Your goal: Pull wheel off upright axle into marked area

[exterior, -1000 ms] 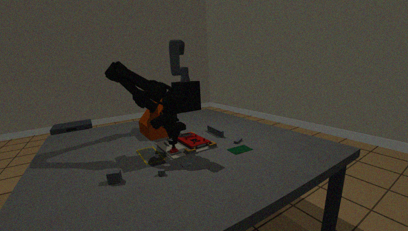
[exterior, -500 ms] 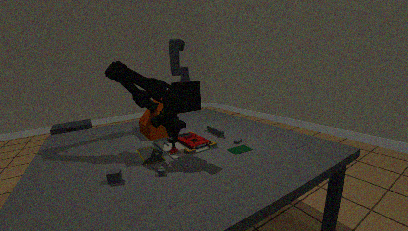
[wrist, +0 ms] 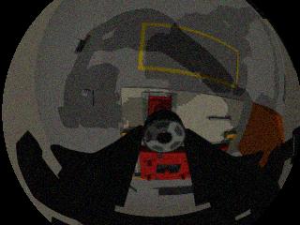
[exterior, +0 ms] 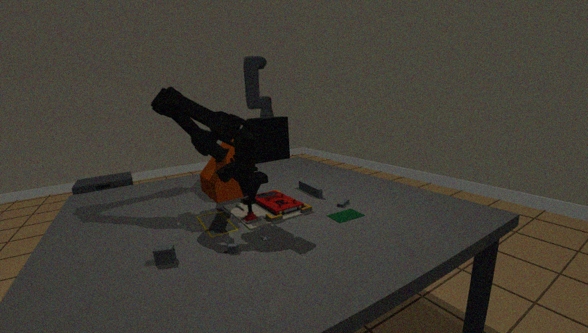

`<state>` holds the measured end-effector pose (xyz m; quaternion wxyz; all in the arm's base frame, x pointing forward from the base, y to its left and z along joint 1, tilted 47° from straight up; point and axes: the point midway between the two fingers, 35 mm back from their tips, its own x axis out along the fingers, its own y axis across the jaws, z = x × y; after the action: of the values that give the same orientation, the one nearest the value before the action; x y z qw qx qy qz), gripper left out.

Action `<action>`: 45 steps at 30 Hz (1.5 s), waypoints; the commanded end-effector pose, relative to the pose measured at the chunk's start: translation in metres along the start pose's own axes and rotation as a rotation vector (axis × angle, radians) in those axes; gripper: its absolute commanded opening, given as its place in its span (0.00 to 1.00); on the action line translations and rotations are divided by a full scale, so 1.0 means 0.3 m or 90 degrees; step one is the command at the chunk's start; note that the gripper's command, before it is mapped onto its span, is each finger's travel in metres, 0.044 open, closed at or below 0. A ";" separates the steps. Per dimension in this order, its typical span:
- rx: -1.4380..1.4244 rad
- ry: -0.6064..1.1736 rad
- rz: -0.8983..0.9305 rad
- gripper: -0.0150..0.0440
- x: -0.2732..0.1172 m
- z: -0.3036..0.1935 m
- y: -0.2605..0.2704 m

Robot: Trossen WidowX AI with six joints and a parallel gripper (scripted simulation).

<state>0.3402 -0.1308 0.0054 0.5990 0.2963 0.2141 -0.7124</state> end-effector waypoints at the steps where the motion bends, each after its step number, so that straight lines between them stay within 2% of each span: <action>1: 0.002 0.000 0.001 0.25 -0.007 0.000 0.000; 8: 0.002 0.000 0.001 0.25 -0.030 -0.001 0.001; 14: 0.002 0.000 0.002 0.25 -0.129 0.002 -0.008; 18: -0.003 -0.002 0.000 0.25 -0.109 0.010 -0.011; 45: 0.000 -0.002 0.001 0.25 -0.129 0.328 -0.186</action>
<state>0.2765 -0.1551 0.0991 0.5975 0.2986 0.2120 -0.7134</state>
